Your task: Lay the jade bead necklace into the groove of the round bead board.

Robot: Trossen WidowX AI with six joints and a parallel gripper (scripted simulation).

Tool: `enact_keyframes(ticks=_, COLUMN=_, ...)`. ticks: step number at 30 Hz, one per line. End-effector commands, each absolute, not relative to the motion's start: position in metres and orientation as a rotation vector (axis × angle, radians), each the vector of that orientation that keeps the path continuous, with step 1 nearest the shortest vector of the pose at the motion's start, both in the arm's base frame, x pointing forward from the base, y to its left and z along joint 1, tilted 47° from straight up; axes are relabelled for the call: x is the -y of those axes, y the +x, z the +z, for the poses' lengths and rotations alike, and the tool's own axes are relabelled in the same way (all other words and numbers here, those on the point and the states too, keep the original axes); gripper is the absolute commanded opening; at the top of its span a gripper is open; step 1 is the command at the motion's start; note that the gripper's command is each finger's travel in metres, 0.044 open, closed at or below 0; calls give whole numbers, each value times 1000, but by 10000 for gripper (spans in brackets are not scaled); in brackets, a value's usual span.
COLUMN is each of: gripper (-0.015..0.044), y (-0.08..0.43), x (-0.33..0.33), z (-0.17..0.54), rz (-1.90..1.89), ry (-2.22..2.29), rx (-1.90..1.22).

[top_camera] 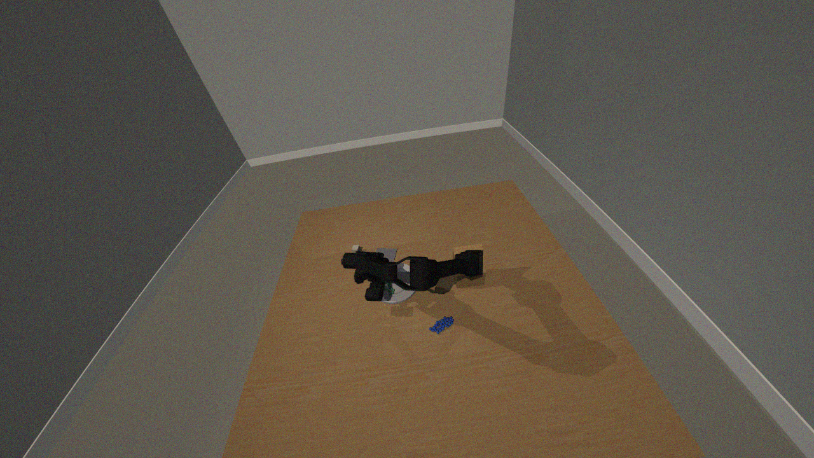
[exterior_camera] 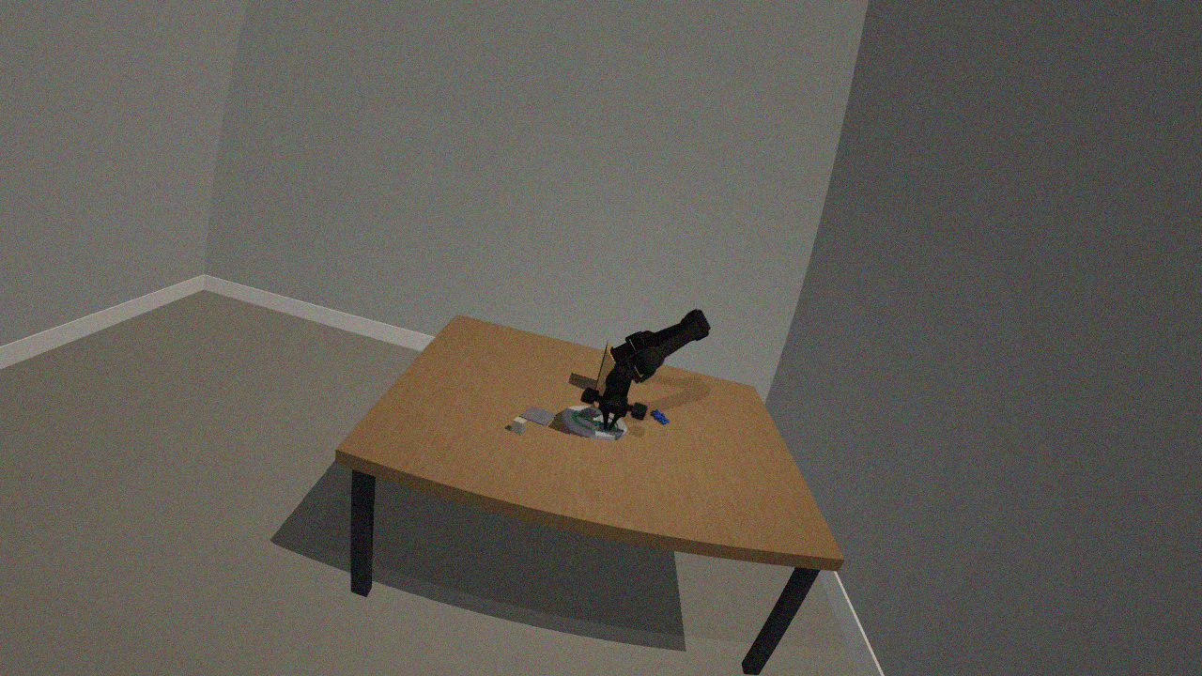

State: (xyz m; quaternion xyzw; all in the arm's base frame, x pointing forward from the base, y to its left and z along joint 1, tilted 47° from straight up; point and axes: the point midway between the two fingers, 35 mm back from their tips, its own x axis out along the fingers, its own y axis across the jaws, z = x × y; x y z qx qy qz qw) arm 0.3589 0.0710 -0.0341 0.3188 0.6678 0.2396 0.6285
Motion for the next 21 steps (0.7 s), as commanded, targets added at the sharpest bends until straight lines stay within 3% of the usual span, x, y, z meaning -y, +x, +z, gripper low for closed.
enact_keyframes(ticks=1, gripper=79, y=359, x=-70, z=-34, rz=548, ry=732, rx=-1530)
enact_keyframes(ticks=15, gripper=440, y=358, x=-69, z=-33, rz=545, ry=736, rx=-1533)
enact_keyframes(ticks=21, gripper=440, y=358, x=-67, z=-31, rz=547, ry=737, rx=-1529)
